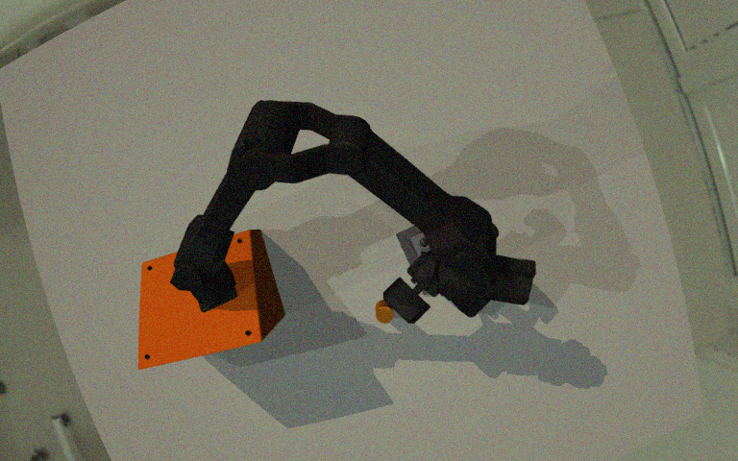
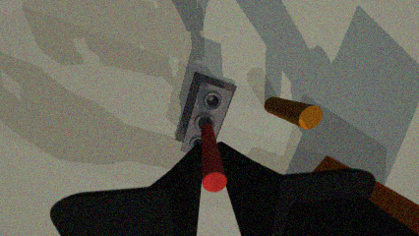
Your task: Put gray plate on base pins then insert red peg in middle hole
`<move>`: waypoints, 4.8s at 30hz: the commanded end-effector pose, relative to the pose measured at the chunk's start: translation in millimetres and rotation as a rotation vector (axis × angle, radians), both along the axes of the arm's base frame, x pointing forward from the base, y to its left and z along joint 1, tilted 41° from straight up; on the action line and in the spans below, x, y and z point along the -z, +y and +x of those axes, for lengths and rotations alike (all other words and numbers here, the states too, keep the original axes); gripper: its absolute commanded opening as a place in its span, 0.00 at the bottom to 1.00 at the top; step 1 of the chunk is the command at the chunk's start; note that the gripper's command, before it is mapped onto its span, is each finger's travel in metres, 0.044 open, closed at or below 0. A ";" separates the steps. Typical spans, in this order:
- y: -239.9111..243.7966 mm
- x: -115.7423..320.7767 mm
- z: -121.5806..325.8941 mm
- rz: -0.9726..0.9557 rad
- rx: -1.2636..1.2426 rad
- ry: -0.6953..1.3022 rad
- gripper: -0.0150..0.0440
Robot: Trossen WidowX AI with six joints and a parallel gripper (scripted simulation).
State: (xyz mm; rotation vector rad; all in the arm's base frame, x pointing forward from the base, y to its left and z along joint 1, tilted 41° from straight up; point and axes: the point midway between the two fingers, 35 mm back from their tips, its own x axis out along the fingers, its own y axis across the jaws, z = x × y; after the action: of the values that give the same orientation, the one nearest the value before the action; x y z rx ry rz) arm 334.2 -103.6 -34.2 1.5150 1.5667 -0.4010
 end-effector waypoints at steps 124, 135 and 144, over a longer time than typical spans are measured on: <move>8.7 12.6 3.2 -0.014 -0.016 -0.019 0.43; 8.7 12.6 3.2 -0.014 -0.016 -0.019 0.51; 5.4 8.9 0.6 -0.006 -0.005 -0.009 0.51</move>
State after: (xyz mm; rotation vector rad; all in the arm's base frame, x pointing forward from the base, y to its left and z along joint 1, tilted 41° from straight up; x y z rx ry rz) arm 334.9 -96.0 -45.8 1.5024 1.5640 -0.3953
